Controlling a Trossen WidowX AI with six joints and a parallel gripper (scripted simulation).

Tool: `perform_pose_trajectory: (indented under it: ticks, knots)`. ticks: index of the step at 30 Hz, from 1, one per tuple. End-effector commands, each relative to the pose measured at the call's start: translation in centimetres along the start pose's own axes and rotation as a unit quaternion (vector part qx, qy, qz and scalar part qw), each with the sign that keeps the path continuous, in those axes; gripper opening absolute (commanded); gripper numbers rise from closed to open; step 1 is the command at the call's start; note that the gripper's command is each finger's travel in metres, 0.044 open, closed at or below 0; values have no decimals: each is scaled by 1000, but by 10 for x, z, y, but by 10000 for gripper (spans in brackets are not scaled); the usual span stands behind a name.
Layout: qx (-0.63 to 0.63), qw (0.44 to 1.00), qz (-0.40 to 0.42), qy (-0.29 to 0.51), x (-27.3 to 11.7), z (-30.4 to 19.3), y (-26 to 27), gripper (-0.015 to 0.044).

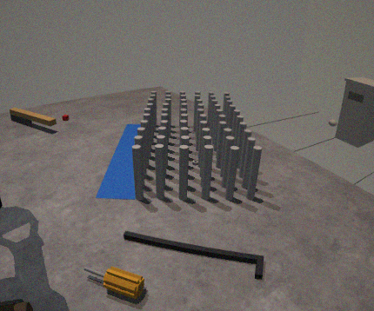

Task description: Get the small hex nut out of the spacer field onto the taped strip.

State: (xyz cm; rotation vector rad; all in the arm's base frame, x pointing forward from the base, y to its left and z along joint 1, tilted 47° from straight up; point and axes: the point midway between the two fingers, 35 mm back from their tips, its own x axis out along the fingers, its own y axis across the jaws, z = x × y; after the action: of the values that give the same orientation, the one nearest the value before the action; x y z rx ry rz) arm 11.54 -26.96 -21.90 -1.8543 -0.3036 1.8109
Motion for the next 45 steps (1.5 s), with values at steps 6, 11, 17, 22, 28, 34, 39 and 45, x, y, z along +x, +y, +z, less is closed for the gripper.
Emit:
perform_pose_trajectory:
  ticks: [6,11,17,22,28,34,39,45]
  knots:
    - [2,1000,1,0,14,-1,-3,280]
    - [2,1000,1,0,21,-1,-5,280]
    - [2,1000,1,0,31,-1,-7,280]
    - [2,1000,1,0,38,-1,-9,280]
    - [2,1000,1,1,48,0,-12,280]
    - [2,1000,1,1,56,0,-15,280]
    - [2,1000,1,1,57,0,-15,201]
    - [2,1000,1,1,57,0,-15,161]
